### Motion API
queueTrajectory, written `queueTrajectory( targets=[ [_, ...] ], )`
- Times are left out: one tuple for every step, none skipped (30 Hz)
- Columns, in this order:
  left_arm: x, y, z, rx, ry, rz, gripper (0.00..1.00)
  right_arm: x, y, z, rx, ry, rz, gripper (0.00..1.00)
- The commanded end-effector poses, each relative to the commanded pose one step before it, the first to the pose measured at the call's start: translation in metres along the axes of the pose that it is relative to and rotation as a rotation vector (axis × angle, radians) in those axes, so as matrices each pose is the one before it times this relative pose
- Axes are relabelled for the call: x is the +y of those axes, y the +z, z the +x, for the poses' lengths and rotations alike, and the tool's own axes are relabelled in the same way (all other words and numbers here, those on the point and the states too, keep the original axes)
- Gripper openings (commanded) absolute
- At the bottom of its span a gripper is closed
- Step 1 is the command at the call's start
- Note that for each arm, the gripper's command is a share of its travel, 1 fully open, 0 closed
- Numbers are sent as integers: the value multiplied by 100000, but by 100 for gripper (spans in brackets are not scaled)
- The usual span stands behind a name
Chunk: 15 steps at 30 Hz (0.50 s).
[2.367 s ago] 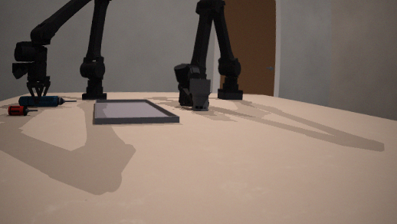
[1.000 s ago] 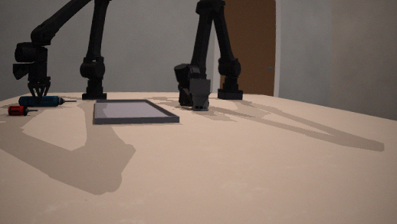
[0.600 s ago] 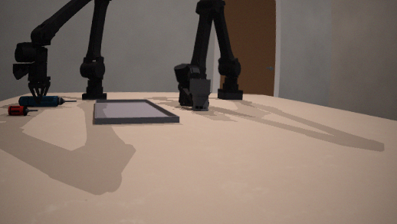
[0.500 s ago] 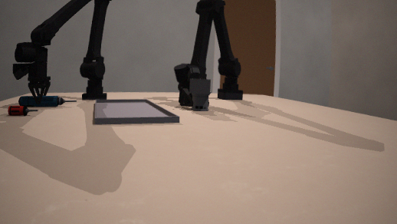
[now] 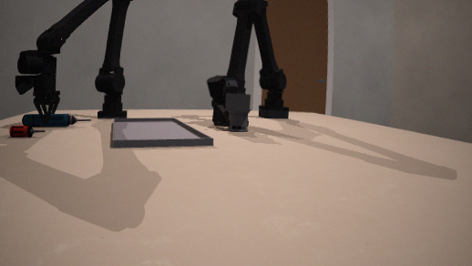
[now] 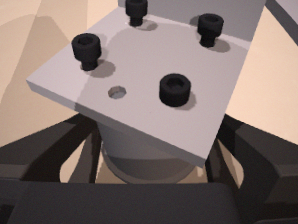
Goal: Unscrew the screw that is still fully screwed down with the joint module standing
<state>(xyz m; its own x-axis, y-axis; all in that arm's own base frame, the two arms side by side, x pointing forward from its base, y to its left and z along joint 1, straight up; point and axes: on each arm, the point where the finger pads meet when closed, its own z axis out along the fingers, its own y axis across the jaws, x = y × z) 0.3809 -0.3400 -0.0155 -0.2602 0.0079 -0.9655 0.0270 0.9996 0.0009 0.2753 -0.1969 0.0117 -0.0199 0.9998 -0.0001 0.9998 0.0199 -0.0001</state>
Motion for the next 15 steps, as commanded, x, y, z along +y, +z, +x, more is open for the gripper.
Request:
queueTrajectory(
  targets=[
    [-259,-383,1062,107,1196,1052,59,-470,64,-230,-270,164,226,45],
    [0,0,0,0,0,0,59,0,0,0,0,0,0,45],
    [0,0,0,0,0,0,59,0,0,0,0,0,0,45],
    [0,0,0,0,0,0,59,0,0,0,0,0,0,45],
    [0,0,0,0,0,0,59,0,0,0,0,0,0,45],
    [0,0,0,0,0,0,59,0,0,0,0,0,0,45],
    [0,0,0,0,0,0,59,0,0,0,0,0,0,45],
    [0,0,0,0,0,0,59,0,0,0,0,0,0,45],
    [0,0,0,0,0,0,59,0,0,0,0,0,0,45],
    [0,0,0,0,0,0,59,0,0,0,0,0,0,45],
    [0,0,0,0,0,0,59,0,0,0,0,0,0,45],
    [0,0,0,0,0,0,59,0,0,0,0,0,0,45],
    [0,0,0,0,0,0,59,0,0,0,0,0,0,45],
    [0,0,0,0,0,0,59,0,0,0,0,0,0,45],
    [0,0,0,0,0,0,59,0,0,0,0,0,0,44]
  ],
)
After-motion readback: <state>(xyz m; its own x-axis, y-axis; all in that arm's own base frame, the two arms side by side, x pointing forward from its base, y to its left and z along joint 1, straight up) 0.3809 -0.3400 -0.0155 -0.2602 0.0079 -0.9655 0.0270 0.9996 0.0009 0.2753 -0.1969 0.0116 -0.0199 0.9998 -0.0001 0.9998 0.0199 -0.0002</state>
